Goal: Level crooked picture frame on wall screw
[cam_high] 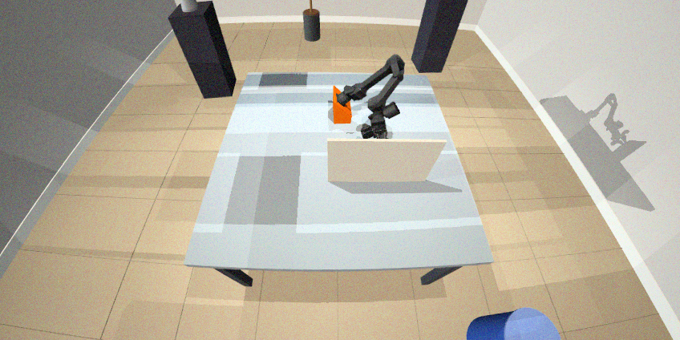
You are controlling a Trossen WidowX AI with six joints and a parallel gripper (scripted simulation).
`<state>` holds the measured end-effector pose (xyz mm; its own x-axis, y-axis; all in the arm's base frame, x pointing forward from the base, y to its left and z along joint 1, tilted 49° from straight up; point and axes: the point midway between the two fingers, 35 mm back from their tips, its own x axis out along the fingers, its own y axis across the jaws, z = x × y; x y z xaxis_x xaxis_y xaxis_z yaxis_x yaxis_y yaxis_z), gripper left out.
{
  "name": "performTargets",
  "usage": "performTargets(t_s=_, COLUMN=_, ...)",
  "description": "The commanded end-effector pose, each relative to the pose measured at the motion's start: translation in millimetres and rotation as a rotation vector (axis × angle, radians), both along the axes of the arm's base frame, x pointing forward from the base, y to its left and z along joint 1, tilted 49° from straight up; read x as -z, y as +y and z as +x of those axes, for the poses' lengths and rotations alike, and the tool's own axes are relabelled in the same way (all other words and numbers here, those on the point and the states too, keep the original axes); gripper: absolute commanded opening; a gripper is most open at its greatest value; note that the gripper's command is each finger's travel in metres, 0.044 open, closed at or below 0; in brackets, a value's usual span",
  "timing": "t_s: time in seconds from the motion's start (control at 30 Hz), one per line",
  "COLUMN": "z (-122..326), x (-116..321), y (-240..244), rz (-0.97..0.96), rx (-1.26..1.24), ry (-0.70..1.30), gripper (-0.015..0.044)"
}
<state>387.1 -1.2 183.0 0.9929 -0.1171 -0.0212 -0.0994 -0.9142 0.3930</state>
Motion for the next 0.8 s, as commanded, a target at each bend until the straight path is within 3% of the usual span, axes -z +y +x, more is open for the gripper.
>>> performTargets(t_s=0.0, z=-0.1, x=-0.1, y=-0.1, rz=0.000, rx=0.001, ry=0.000, gripper=0.0000)
performTargets(t_s=0.77, z=0.1, x=0.3, y=0.6, rz=-0.057, rx=-0.001, ry=0.008, gripper=0.0000)
